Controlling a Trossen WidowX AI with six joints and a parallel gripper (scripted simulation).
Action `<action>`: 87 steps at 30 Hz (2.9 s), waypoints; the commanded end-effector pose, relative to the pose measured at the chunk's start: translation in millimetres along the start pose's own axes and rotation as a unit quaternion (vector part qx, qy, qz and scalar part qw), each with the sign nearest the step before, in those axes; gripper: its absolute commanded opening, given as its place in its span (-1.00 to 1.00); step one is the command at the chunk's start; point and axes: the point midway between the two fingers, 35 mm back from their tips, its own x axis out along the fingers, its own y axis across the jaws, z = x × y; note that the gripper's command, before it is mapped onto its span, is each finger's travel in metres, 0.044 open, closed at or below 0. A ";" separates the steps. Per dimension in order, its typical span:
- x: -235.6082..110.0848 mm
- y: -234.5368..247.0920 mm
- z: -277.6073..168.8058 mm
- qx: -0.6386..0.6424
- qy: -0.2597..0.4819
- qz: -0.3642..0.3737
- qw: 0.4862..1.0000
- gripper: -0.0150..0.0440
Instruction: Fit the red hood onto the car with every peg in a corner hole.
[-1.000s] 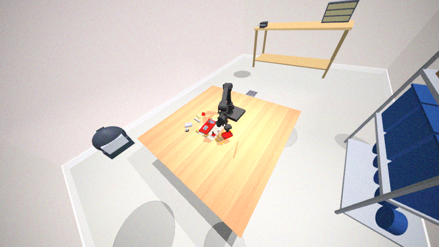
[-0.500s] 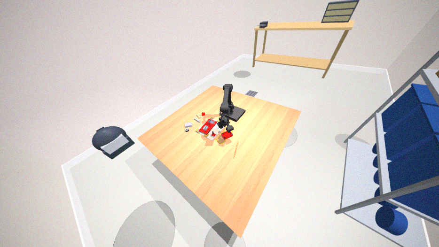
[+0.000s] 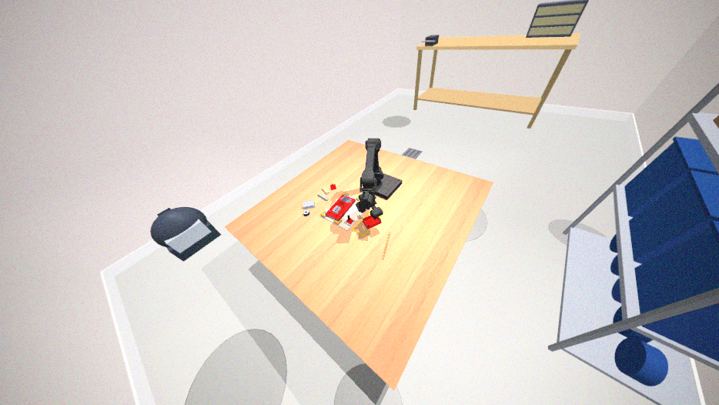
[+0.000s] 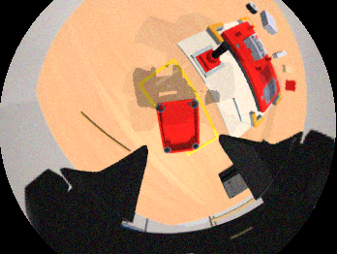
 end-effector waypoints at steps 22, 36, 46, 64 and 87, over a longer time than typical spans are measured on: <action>24.2 -1.4 -0.4 0.001 0.000 -0.004 1.000 1.00; 36.8 -1.5 -0.4 0.001 0.000 -0.004 1.000 1.00; 41.6 -1.4 -0.3 0.001 0.000 -0.004 1.000 1.00; 50.3 -1.3 -0.3 0.001 0.000 -0.004 1.000 1.00; 57.7 0.0 0.1 0.000 0.001 -0.001 1.000 0.73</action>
